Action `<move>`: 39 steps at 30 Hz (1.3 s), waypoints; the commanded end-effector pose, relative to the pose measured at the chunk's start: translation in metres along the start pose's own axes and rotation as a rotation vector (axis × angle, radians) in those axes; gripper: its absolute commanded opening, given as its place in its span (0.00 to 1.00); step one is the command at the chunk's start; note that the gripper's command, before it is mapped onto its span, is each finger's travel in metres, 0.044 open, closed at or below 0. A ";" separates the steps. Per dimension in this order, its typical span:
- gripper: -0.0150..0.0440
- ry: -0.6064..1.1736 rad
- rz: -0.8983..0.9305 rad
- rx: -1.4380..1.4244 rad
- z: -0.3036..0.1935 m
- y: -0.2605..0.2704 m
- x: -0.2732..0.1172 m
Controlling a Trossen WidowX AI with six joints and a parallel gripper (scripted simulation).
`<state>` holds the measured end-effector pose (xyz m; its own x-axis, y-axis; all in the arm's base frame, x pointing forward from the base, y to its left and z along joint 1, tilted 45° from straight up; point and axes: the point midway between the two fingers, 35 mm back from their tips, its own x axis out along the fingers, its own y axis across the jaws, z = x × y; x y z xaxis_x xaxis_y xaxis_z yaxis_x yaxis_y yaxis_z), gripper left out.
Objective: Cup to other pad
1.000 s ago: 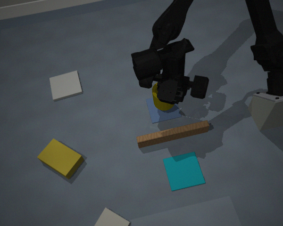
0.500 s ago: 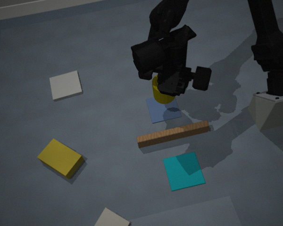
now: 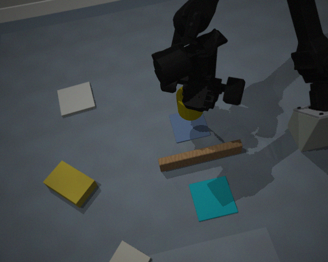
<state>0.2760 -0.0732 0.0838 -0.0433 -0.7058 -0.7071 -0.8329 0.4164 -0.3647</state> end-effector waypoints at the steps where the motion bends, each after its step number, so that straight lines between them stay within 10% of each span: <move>1: 0.25 -0.001 0.000 -0.001 0.001 0.001 0.000; 39: 0.25 -0.010 0.003 0.008 0.086 0.047 -0.004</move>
<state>0.2820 -0.0087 0.0231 -0.0423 -0.7027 -0.7103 -0.8331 0.4173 -0.3632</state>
